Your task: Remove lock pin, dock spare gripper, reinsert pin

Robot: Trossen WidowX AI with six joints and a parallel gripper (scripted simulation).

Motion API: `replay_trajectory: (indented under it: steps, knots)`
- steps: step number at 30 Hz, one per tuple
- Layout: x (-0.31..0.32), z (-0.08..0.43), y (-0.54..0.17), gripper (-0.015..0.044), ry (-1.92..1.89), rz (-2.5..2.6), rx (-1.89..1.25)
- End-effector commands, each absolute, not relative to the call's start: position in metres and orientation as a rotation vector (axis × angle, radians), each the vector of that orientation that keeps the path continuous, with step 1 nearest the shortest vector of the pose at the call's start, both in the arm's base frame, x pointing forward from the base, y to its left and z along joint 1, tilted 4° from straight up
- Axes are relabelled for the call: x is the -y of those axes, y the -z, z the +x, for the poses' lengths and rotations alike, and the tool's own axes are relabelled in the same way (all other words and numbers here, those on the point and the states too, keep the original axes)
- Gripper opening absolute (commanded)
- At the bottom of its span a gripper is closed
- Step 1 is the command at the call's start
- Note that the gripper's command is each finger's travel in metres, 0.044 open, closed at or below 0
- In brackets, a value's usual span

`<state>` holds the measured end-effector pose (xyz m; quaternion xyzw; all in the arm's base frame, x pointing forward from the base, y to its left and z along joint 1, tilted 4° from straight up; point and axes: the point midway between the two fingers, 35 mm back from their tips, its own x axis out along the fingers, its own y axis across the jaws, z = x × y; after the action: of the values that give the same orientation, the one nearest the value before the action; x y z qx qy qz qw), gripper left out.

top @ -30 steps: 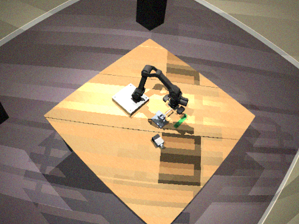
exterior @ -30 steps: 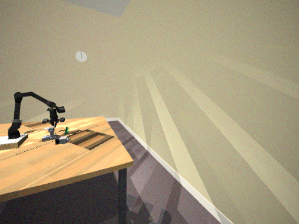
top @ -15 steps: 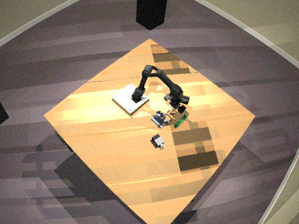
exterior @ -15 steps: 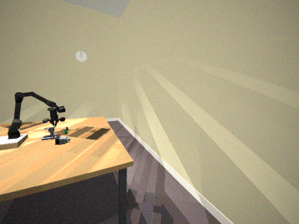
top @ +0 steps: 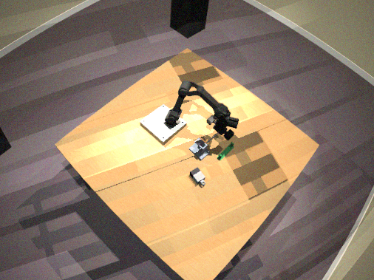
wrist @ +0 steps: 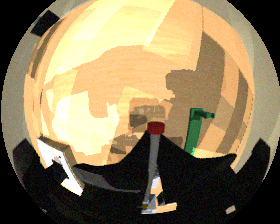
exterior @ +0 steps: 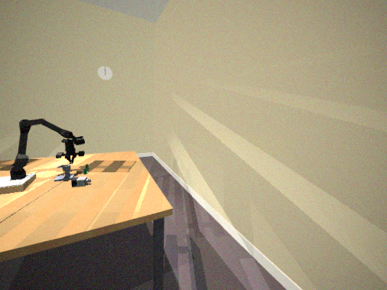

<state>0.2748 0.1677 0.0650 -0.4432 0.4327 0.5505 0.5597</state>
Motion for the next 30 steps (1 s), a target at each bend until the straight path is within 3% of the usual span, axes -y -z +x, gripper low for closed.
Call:
replay_trajectory:
  steps: [1,30]
  knots:
    - [-0.171,0.275,-0.066,0.0,-1.294,-1.047,-1.027]
    - [-0.177,0.273,-0.097,0.0,-1.3,-1.044,-1.042]
